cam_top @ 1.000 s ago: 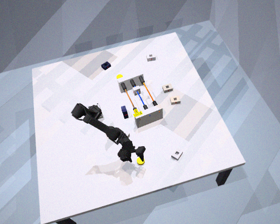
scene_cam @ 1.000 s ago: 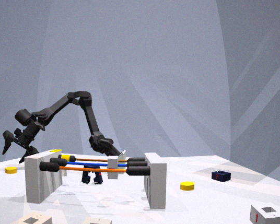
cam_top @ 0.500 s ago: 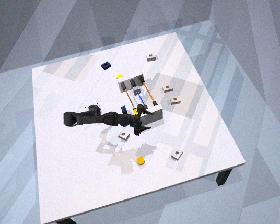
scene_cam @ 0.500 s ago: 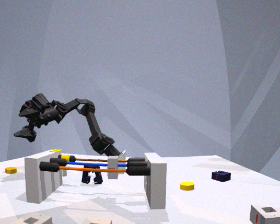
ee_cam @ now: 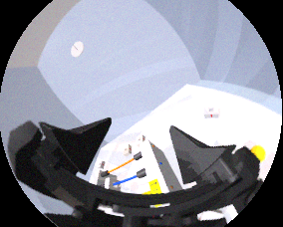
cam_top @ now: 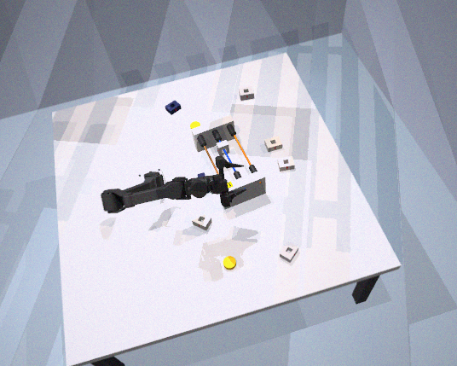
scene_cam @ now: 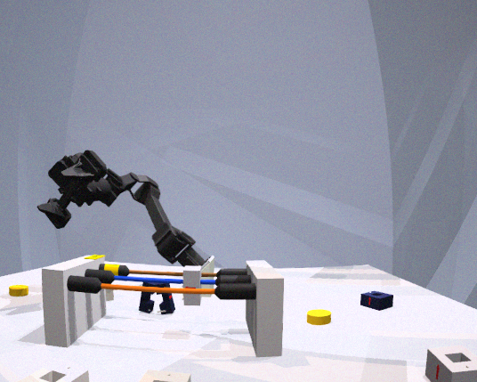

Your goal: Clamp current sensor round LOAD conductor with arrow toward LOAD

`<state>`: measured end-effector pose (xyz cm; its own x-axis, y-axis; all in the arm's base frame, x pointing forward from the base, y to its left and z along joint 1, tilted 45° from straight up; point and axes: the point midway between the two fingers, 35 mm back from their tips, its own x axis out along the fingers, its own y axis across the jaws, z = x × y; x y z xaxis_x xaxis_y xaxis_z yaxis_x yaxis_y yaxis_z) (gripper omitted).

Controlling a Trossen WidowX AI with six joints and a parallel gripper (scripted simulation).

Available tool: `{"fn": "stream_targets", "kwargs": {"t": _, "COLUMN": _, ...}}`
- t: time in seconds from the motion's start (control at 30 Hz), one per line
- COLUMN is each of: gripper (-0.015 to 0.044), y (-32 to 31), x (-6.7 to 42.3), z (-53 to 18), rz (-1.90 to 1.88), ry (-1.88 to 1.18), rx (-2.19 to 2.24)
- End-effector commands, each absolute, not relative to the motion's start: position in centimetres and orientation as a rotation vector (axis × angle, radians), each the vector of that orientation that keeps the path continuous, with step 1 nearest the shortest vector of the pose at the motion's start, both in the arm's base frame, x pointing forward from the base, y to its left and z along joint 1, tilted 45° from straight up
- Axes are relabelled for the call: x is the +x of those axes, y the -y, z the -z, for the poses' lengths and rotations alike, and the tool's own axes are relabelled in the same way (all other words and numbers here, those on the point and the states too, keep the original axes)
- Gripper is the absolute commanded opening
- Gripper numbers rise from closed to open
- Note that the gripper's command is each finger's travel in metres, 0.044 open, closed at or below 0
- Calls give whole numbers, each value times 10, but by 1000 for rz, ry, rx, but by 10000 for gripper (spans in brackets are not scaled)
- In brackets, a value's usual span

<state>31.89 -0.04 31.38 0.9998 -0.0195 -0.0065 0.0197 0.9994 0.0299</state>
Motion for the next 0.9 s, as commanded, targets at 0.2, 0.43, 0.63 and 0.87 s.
{"fn": "stream_targets", "kwargs": {"t": 0.2, "gripper": 440, "y": -26, "x": 316, "z": -220, "rz": 249, "ry": -584, "rx": 137}}
{"fn": "stream_targets", "kwargs": {"t": 0.43, "gripper": 440, "y": -30, "x": 275, "z": -192, "rz": 594, "ry": -829, "rx": -60}}
{"fn": "stream_targets", "kwargs": {"t": 0.63, "gripper": 440, "y": -28, "x": 265, "z": -205, "rz": 716, "ry": -808, "rx": -219}}
{"fn": "stream_targets", "kwargs": {"t": 0.87, "gripper": 440, "y": -22, "x": 252, "z": -217, "rz": 775, "ry": -826, "rx": -391}}
